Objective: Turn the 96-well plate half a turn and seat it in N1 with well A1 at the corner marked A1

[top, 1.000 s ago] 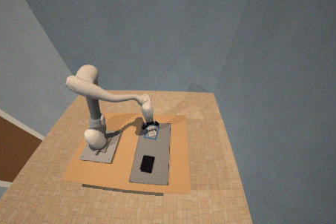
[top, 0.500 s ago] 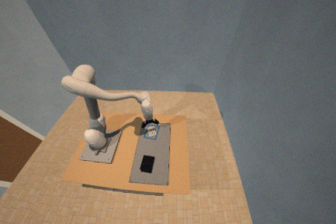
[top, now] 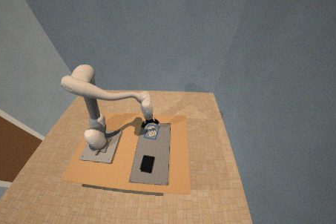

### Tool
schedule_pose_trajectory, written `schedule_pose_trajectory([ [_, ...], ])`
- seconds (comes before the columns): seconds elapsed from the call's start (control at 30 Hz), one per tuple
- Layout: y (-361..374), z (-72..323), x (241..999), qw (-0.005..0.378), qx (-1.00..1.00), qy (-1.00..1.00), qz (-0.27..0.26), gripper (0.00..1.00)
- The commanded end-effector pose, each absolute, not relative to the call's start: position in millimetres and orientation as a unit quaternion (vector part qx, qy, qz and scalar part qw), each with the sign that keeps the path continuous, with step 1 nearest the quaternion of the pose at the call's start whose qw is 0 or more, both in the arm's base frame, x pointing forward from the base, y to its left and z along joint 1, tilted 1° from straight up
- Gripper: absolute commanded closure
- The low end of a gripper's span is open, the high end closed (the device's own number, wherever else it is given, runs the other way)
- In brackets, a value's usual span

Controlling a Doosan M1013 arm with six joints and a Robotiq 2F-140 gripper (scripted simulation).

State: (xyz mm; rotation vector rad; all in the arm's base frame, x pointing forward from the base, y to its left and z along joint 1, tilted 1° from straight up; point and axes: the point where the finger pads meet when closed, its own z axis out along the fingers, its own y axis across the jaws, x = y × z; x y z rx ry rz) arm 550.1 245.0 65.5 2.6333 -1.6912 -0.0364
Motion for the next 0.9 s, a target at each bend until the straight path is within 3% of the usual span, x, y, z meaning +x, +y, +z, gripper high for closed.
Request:
schedule_pose_trajectory([
  [0.0, 245.0, 65.6, 550.1, 0.005, 0.865, -0.501, -0.012, 0.00],
  [0.87, 245.0, 65.6, 550.1, 0.001, 0.987, -0.158, -0.013, 0.00],
])
